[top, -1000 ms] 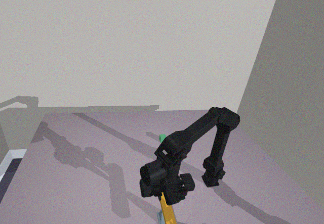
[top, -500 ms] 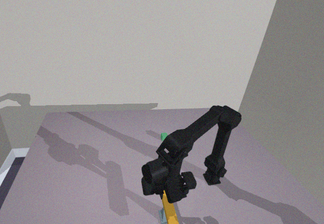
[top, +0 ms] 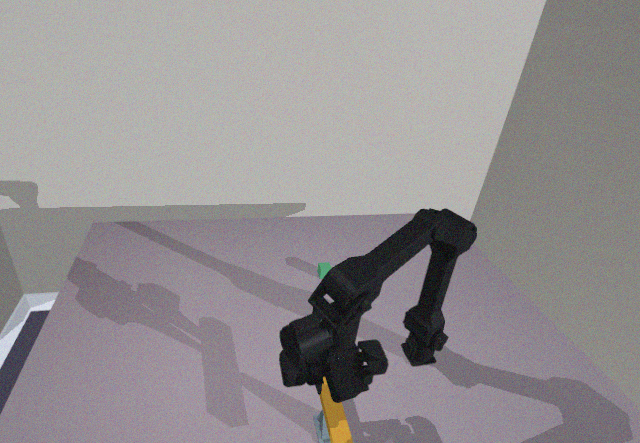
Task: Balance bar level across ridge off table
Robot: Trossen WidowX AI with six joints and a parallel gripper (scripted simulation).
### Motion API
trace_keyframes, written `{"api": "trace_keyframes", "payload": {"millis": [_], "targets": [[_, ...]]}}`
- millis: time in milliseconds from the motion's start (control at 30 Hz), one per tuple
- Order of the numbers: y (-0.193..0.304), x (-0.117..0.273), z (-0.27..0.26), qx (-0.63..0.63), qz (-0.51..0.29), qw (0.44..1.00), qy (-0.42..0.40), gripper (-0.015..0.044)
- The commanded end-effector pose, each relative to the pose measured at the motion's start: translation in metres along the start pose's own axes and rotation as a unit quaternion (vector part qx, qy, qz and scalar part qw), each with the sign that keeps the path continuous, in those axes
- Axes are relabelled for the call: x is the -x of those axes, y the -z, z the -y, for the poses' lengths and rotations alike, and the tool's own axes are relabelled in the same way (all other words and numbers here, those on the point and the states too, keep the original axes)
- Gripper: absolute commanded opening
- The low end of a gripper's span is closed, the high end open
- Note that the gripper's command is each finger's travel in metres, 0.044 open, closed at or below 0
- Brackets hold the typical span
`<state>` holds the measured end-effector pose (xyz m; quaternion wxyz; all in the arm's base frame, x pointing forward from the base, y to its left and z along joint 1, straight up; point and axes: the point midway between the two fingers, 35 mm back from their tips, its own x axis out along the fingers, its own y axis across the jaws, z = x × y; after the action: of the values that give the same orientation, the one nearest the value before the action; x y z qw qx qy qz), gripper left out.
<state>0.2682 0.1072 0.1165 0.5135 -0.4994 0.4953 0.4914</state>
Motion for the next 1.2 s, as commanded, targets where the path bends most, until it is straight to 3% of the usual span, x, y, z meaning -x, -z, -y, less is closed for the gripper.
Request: {"api": "trace_keyframes", "payload": {"millis": [0,1167], "targets": [[-0.0003,-0.0003,0.0003,0.0,0.001,1.0,0.001,0.0],[-0.0004,-0.0032,0.0003,0.0,0.001,1.0,0.001,0.0]]}}
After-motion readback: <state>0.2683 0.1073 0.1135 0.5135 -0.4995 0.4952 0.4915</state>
